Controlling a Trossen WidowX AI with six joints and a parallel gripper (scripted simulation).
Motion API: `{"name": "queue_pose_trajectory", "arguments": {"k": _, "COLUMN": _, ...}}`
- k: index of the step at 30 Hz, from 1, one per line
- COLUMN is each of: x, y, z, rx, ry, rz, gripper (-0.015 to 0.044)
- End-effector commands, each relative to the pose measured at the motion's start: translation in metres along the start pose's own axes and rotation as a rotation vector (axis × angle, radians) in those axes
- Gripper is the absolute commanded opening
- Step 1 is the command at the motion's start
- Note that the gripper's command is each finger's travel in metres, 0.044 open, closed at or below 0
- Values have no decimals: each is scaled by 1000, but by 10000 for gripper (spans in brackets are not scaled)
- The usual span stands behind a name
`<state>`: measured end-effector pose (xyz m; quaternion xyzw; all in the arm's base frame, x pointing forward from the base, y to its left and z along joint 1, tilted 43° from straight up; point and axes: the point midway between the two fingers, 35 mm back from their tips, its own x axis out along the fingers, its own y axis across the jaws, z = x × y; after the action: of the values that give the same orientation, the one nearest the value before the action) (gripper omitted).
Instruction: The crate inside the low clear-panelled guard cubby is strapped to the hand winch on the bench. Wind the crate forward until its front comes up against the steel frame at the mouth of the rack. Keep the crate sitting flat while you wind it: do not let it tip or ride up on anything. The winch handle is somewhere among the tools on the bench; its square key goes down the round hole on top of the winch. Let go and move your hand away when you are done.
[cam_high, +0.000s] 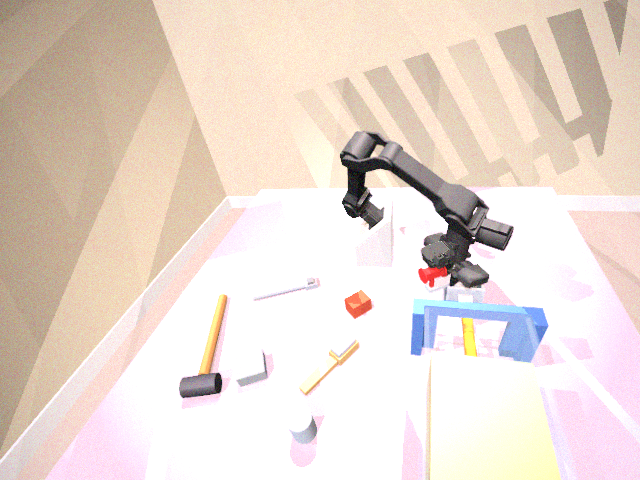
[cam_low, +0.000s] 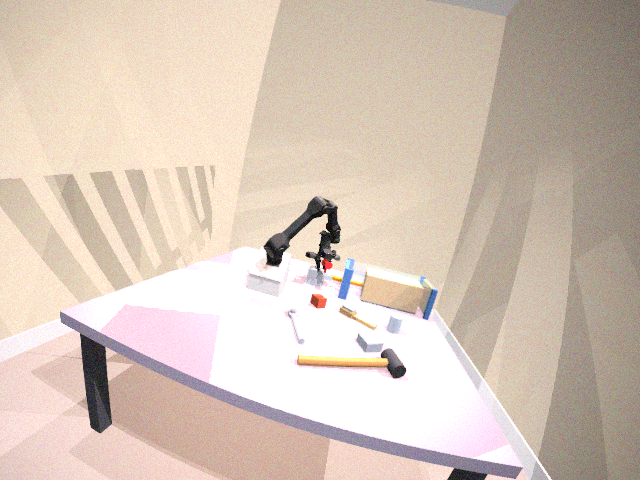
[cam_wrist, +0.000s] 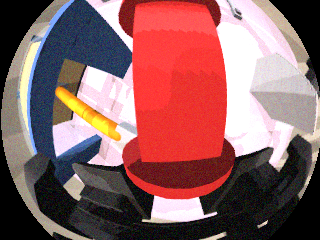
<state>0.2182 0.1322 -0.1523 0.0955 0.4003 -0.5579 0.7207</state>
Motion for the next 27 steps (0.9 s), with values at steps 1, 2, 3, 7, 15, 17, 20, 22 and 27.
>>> {"name": "queue_pose_trajectory", "arguments": {"k": 1, "x": 4, "y": -1, "z": 0, "rx": 35, "ry": 8, "rz": -10, "gripper": 0}}
{"name": "queue_pose_trajectory", "arguments": {"k": 2, "x": 4, "y": -1, "z": 0, "rx": 35, "ry": 8, "rz": -10, "gripper": 0}}
{"name": "queue_pose_trajectory", "arguments": {"k": 3, "x": 4, "y": -1, "z": 0, "rx": 35, "ry": 8, "rz": -10, "gripper": 0}}
{"name": "queue_pose_trajectory", "arguments": {"k": 7, "x": 4, "y": -1, "z": 0, "rx": 34, "ry": 8, "rz": -10, "gripper": 0}}
{"name": "queue_pose_trajectory", "arguments": {"k": 15, "x": 4, "y": -3, "z": -1, "rx": 77, "ry": 8, "rz": -15, "gripper": 0}}
{"name": "queue_pose_trajectory", "arguments": {"k": 17, "x": 4, "y": -3, "z": 0, "rx": 78, "ry": 8, "rz": -15, "gripper": 0}}
{"name": "queue_pose_trajectory", "arguments": {"k": 20, "x": 4, "y": -3, "z": 0, "rx": 78, "ry": 8, "rz": -15, "gripper": 0}}
{"name": "queue_pose_trajectory", "arguments": {"k": 22, "x": 0, "y": -2, "z": 0, "rx": 52, "ry": -3, "rz": -4, "gripper": 26}}
{"name": "queue_pose_trajectory", "arguments": {"k": 27, "x": 0, "y": -2, "z": 0, "rx": 52, "ry": -3, "rz": -4, "gripper": 157}}
